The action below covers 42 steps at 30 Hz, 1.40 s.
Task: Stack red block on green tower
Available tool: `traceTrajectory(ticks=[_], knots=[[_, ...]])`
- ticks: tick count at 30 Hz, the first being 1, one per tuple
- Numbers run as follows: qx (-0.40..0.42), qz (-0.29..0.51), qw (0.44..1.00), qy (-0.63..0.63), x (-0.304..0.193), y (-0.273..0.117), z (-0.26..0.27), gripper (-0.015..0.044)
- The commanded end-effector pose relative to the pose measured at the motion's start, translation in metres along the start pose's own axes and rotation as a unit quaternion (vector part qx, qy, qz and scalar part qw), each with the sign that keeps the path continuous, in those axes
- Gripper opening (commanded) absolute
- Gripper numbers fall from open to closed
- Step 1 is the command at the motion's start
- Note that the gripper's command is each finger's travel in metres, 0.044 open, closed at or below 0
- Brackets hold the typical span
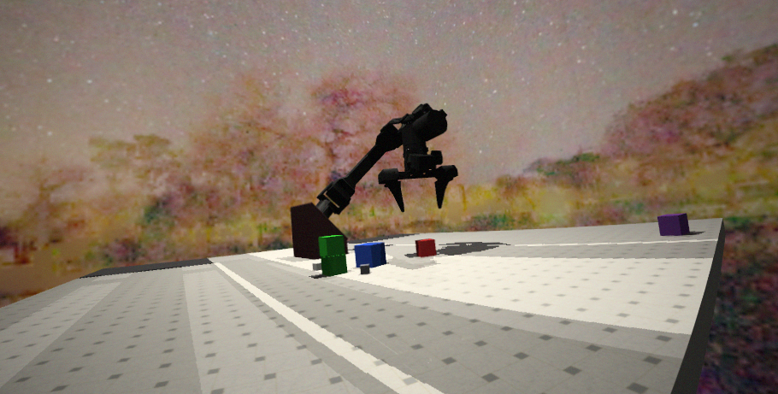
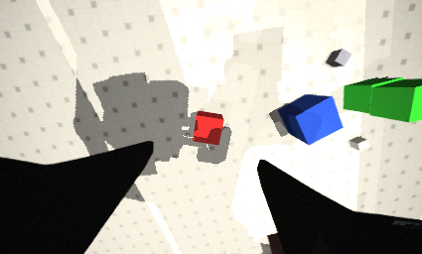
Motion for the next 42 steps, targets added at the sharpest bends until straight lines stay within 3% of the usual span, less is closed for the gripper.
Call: traceTrajectory(ticks=[1, 6, 13, 42], knots=[[0.005, 0.014, 1.000, -0.002, -0.003, 0.003, -0.001, 0.0440], [0.005, 0.014, 1.000, -0.002, -0.002, 0.008, -0.001, 0.0440], [0.007, 0.014, 1.000, -0.002, -0.003, 0.054, 0.000, 0.0440], [0.007, 0.014, 1.000, -0.002, -0.002, 0.089, 0.000, 0.0440]])
Point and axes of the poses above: the point midway between the two fingers, 35 mm back from their tips, its own y axis out along the fingers, its own z axis across the jaws, x = y × z, the point moved 8 cm from there along -y, back along the fingers, and after that the axes turned 2 degrees about -y, right-handed, at the moved point
